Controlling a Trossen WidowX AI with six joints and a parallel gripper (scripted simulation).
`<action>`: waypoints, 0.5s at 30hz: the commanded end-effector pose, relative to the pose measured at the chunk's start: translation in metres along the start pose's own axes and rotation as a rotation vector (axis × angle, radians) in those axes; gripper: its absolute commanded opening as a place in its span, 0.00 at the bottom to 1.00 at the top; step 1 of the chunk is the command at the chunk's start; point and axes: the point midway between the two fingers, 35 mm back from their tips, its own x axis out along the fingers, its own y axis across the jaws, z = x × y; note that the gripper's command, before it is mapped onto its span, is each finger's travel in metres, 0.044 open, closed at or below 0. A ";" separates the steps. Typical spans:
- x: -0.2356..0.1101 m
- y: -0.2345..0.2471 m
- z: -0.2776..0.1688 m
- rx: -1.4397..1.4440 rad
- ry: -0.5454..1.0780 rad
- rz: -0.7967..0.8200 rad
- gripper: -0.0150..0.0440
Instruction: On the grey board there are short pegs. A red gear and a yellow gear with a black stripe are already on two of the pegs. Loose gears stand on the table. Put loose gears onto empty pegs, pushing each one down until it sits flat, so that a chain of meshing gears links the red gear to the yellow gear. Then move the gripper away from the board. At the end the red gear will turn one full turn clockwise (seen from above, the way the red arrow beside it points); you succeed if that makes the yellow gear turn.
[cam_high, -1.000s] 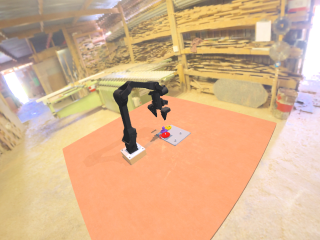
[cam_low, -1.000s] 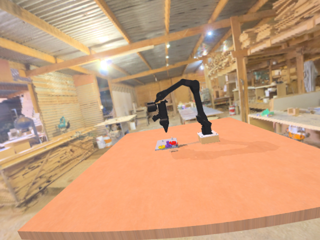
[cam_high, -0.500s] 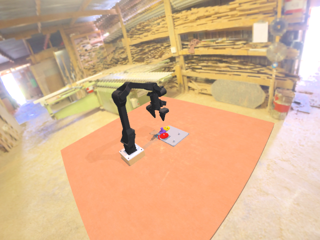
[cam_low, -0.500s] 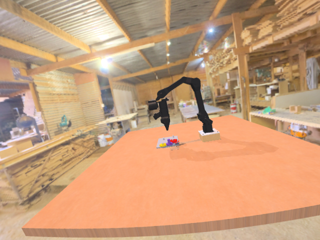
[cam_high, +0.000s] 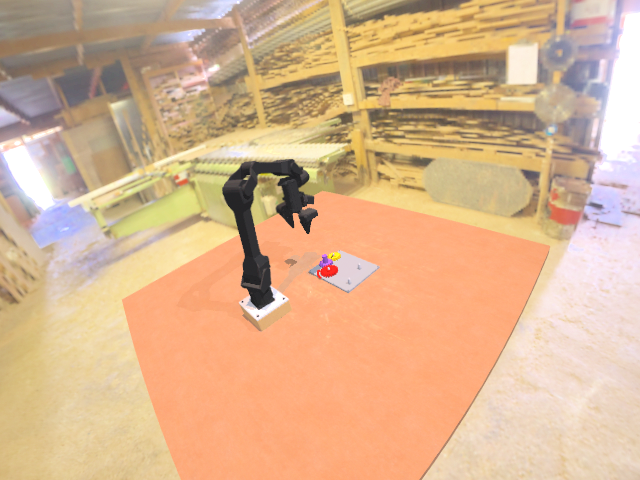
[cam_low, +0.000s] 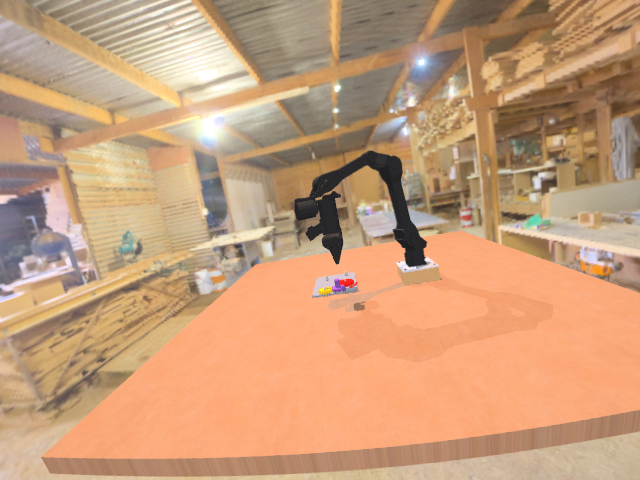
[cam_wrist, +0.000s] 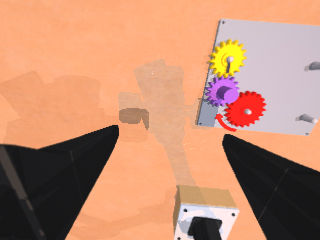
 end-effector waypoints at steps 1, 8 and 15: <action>-0.011 0.055 -0.022 -0.003 -0.003 0.002 1.00; -0.026 0.126 -0.075 -0.005 0.001 0.008 1.00; -0.027 0.130 -0.079 -0.003 0.001 0.007 1.00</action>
